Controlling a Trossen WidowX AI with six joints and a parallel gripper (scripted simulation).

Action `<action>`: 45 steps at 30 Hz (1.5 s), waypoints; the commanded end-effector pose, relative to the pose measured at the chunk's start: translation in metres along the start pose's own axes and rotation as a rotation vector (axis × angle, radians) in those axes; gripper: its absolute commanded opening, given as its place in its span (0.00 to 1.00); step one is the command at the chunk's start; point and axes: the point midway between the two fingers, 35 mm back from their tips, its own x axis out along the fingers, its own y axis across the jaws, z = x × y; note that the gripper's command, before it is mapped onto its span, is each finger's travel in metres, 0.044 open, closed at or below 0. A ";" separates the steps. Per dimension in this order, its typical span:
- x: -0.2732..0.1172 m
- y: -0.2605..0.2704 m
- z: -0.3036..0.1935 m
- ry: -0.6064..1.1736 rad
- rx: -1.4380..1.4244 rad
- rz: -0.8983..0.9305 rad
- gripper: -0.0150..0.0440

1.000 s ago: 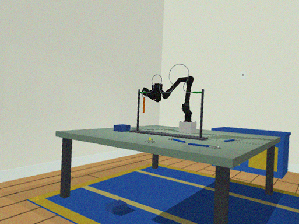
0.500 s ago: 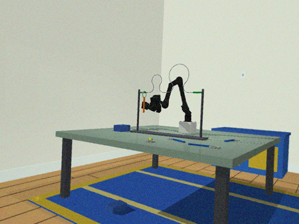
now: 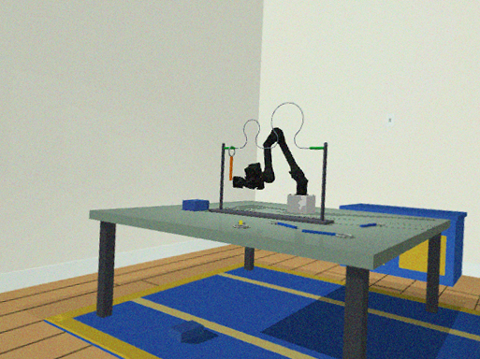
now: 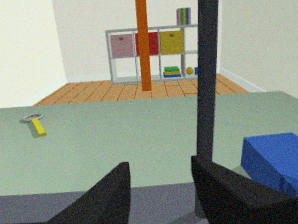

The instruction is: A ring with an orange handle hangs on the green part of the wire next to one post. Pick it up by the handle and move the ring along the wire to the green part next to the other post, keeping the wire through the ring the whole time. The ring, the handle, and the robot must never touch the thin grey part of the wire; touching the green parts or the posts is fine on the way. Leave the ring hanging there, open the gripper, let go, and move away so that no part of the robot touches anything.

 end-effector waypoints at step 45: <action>0.090 -0.001 0.049 -0.007 0.009 0.003 0.53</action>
